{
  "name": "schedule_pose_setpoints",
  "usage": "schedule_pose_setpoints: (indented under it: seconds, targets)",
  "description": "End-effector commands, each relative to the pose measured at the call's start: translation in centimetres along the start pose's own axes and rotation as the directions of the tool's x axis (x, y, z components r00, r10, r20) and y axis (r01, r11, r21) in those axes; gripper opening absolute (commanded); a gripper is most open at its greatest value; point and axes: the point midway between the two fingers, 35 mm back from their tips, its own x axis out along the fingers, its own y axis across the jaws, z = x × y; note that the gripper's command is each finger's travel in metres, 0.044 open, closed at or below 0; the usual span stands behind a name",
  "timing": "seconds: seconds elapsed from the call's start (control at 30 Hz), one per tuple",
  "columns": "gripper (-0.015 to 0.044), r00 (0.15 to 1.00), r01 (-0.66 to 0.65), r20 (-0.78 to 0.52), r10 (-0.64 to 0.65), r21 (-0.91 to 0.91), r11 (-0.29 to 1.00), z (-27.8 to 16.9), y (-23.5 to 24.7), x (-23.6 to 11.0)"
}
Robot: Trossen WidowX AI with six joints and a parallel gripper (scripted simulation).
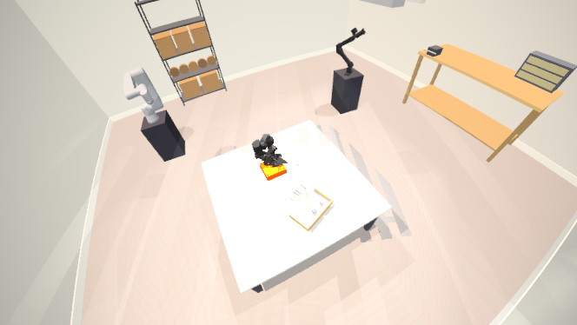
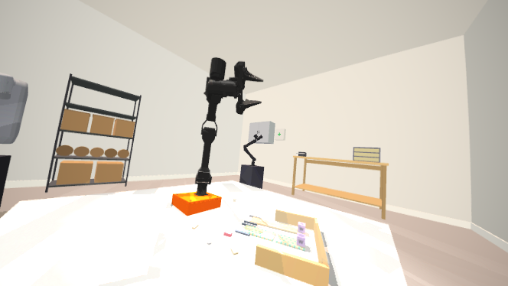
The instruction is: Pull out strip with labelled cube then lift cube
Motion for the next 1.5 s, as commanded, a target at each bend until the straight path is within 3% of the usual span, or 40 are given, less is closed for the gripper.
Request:
schedule_pose_setpoints:
  seconds: [0.0,0.23,0.57,1.1,1.47]
  targets:
    - [0.0400,1.000,0.001,-0.003,-0.001,0.006,1.000,0.0,0.1,0.1]
    - [0.0400,0.991,0.051,-0.129,-0.020,0.239,0.970,-2.1,4.7,2.8]
    - [0.0400,0.935,0.195,-0.355,-0.002,0.510,0.838,-6.2,14.8,4.4]
    - [0.0400,0.729,0.512,-0.683,0.052,0.594,0.620,-14.4,33.2,-0.5]
    - [0.0400,0.720,0.525,-0.692,0.052,0.592,0.611,-14.7,33.9,-0.8]
